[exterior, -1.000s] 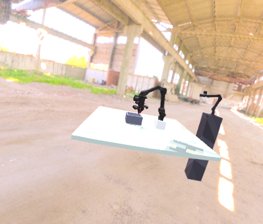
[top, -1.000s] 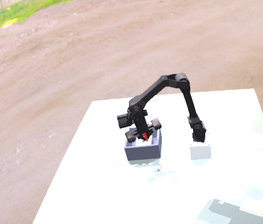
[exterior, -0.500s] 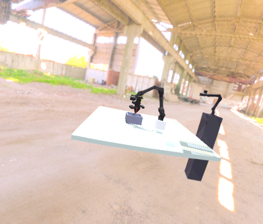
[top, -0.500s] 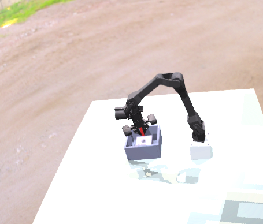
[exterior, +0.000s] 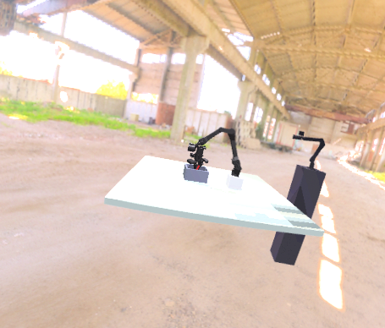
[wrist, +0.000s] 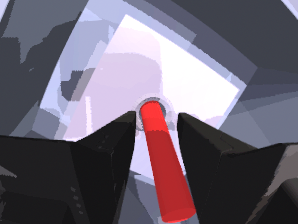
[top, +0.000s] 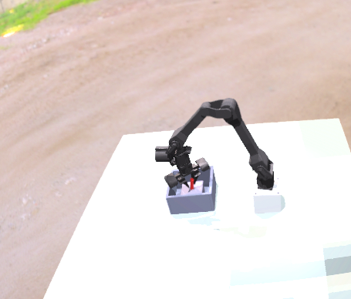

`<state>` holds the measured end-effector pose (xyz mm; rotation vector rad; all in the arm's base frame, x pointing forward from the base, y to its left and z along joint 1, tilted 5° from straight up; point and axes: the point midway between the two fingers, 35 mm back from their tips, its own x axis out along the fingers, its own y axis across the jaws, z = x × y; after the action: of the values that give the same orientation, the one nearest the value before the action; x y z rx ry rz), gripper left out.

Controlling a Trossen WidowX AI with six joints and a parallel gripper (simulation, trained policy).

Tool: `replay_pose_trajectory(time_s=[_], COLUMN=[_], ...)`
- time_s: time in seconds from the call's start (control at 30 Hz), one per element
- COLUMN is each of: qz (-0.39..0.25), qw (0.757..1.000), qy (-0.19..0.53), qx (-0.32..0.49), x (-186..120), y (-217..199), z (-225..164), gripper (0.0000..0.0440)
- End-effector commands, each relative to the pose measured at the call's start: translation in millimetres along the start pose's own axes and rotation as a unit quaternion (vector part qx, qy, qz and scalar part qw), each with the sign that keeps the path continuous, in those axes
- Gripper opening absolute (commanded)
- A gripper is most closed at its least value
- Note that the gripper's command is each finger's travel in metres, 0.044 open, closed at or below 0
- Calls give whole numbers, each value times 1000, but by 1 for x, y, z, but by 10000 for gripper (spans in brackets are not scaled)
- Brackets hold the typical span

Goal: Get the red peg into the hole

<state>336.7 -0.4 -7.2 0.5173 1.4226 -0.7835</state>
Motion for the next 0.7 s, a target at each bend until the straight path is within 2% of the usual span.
replay_pose_trajectory(time_s=[0.0,0.07,0.6,0.67], qz=[5,10,57,72], qw=[1000,1000,997,996], qy=[4,6,46,45], qx=[-9,-15,0,0], x=[4,2,-11,-15], y=[1,3,42,50], z=[6,11,47,52], gripper=[129,131,434,440])
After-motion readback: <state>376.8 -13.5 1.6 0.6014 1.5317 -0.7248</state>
